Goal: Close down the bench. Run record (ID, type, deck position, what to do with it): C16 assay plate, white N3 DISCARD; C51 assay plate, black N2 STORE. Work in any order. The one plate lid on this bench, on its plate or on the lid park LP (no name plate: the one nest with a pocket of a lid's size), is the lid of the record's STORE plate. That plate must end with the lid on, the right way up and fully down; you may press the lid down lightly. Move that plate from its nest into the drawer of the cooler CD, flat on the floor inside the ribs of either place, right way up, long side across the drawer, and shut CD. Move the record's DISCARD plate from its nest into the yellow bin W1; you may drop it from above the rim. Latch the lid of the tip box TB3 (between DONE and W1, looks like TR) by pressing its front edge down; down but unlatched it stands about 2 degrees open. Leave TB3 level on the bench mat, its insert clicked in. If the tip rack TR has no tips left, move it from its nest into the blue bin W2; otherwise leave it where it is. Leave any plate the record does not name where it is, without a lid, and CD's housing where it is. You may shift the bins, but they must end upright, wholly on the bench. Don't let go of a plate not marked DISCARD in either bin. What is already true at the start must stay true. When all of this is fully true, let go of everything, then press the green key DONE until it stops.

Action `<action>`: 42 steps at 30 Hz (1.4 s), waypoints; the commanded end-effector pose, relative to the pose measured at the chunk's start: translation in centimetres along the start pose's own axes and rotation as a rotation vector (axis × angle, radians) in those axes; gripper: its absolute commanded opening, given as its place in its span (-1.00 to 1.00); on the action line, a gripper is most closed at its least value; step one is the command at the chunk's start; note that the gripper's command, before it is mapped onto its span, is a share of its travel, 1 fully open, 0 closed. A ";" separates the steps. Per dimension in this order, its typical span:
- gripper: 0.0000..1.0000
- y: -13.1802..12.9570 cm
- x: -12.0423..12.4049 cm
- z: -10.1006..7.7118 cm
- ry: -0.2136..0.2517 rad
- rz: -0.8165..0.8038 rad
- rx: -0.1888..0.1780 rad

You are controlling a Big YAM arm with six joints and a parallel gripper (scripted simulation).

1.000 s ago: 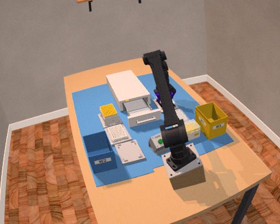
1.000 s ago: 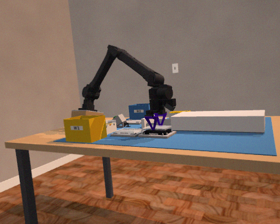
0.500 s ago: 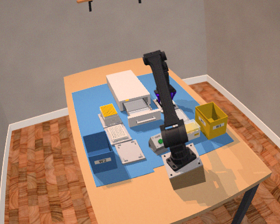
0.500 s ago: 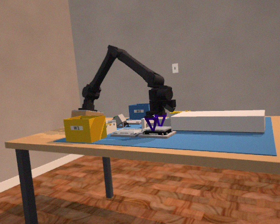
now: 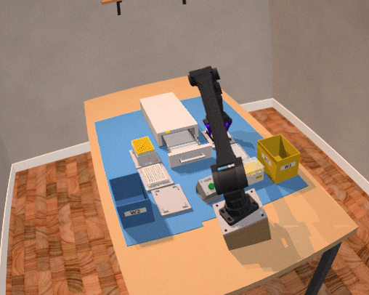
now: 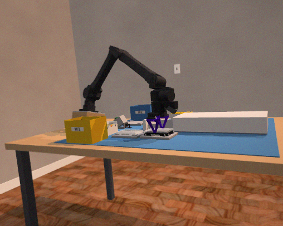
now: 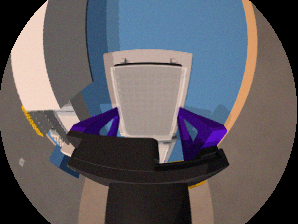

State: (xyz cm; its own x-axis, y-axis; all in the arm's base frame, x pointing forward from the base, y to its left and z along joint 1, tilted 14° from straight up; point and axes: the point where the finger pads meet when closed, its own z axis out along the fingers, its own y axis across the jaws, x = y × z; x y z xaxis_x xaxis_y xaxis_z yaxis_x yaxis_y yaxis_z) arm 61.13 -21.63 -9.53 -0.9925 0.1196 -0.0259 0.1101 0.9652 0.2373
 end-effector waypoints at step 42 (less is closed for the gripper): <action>-1.00 0.1 -3.0 -1.7 -0.064 -0.016 0.016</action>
State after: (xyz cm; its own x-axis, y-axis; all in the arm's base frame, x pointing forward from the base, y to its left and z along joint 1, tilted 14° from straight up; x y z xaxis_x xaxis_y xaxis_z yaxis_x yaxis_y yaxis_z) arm 61.15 -21.57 -9.55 -0.9925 0.1197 -0.0256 0.1103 0.9652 0.2373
